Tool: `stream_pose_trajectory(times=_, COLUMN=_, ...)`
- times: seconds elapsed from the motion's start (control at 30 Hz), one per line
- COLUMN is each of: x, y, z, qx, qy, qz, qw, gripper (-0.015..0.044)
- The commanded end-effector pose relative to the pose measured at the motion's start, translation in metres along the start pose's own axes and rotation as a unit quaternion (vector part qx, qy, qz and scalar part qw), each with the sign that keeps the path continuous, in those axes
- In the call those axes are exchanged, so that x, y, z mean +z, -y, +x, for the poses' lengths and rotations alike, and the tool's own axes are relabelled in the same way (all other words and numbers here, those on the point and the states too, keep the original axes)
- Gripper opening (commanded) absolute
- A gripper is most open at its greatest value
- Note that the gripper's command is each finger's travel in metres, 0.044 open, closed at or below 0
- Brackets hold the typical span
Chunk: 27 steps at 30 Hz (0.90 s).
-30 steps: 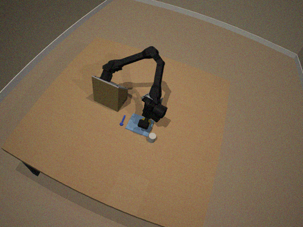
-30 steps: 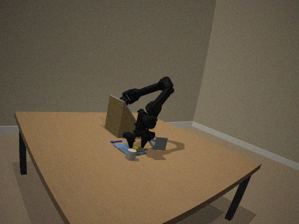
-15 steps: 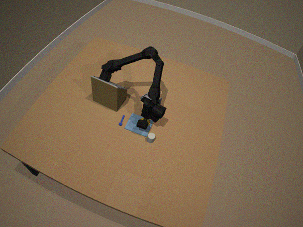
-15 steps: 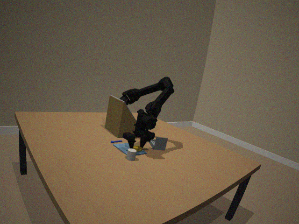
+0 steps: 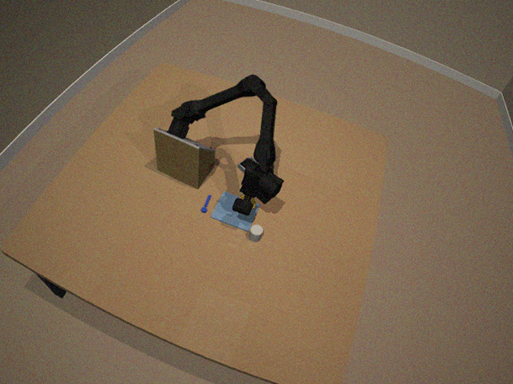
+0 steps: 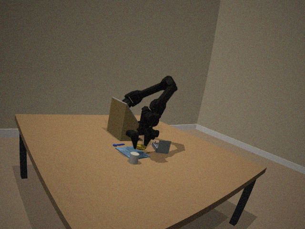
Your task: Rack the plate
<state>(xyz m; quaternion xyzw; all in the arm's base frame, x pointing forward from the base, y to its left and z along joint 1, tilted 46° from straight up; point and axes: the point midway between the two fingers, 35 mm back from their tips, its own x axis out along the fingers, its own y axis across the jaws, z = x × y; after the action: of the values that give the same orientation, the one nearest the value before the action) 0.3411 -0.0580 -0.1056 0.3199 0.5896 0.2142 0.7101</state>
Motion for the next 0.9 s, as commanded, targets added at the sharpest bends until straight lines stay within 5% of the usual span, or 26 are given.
stream_pose_trajectory(times=0.0, x=0.006, y=0.003, z=-0.026, qx=-0.005, qy=0.005, qz=-0.004, qw=1.000, gripper=0.0000)
stream_pose_trajectory(times=0.6, x=0.006, y=0.007, z=-0.134, qx=-0.002, qy=0.004, qz=-0.005, qw=1.000, gripper=0.0000)
stream_pose_trajectory(times=0.87, x=0.006, y=-0.006, z=-0.144, qx=-0.002, qy=0.004, qz=0.038, qw=0.999, gripper=0.0000)
